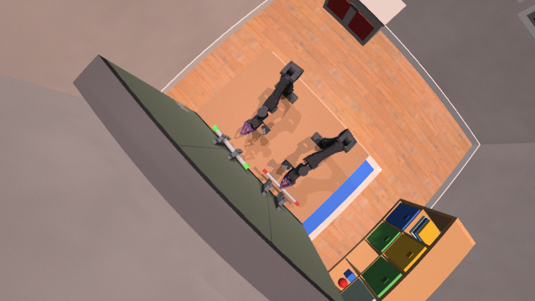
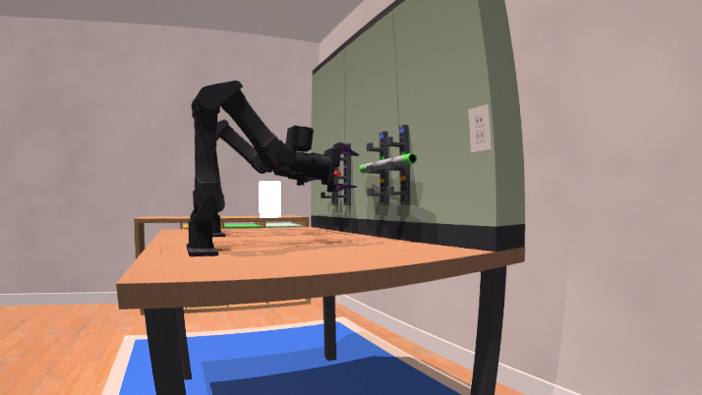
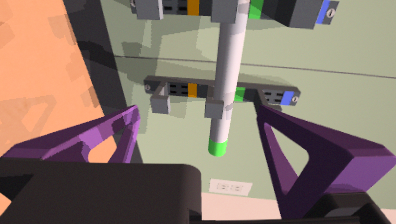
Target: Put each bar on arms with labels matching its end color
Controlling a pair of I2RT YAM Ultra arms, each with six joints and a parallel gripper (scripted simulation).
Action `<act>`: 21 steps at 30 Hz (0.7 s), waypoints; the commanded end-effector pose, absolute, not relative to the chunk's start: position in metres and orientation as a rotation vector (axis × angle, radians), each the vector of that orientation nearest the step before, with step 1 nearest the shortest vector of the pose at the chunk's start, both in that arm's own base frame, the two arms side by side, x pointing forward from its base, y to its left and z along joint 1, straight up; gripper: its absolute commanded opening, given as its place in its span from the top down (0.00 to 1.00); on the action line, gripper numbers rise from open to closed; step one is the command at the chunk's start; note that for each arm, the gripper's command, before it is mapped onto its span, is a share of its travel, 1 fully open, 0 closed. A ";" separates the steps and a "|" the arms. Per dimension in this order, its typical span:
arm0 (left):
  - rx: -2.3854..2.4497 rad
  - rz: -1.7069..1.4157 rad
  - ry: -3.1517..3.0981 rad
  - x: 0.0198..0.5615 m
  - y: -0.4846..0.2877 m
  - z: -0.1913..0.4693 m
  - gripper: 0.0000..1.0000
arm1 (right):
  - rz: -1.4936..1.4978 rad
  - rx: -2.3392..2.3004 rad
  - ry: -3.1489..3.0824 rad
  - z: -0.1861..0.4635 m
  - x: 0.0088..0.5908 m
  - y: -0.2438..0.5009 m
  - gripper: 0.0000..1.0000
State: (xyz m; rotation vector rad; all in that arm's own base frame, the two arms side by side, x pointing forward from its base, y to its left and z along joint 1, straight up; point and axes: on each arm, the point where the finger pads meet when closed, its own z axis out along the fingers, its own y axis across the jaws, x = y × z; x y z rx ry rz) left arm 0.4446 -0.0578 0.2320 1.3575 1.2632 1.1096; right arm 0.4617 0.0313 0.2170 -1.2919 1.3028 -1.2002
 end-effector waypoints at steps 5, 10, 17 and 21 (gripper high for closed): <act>1.232 1.163 1.161 0.448 -0.063 0.302 1.00 | -1.207 -1.249 1.284 0.234 0.458 0.032 0.00; 1.232 1.163 1.161 0.448 -0.063 0.310 1.00 | -1.207 -1.250 1.285 0.234 0.458 0.032 0.00; 1.232 1.163 1.161 0.448 -0.064 0.321 1.00 | -1.207 -1.250 1.285 0.234 0.458 0.032 0.00; 1.232 1.163 1.161 0.448 -0.064 0.326 1.00 | -1.207 -1.250 1.285 0.234 0.458 0.032 0.00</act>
